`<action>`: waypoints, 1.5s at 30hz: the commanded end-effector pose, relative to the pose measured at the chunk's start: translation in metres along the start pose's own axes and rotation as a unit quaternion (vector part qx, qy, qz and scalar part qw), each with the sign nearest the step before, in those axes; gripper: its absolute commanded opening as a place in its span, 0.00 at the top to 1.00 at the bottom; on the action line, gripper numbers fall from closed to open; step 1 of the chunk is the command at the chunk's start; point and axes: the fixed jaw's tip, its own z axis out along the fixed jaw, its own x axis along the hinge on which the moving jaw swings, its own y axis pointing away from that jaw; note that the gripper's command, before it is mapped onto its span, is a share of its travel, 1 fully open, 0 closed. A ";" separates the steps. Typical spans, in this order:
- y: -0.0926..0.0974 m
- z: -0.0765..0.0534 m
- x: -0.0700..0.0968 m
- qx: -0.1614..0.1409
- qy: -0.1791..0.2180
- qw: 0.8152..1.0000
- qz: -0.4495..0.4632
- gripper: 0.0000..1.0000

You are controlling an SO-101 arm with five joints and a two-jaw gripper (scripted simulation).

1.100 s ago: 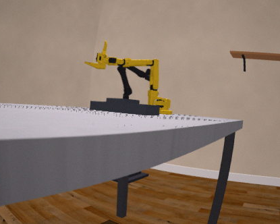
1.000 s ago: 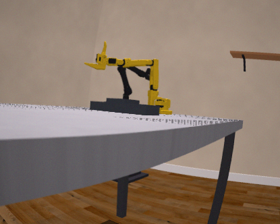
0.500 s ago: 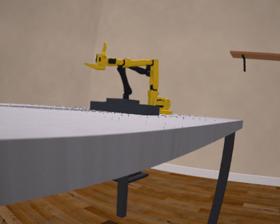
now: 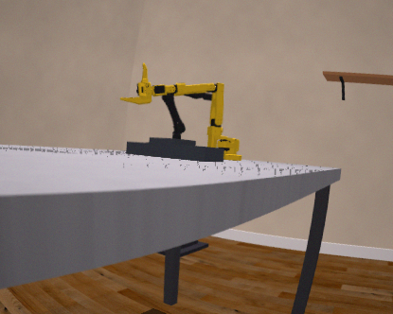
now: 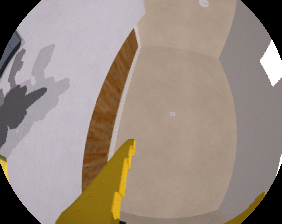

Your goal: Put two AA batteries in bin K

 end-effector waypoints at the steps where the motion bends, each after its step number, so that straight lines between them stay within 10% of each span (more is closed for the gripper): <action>1: -0.020 -0.010 -0.004 0.029 -0.007 1.000 0.006 0.00; 45: 0.065 -0.033 -0.017 -0.191 -0.021 0.981 -0.005 0.00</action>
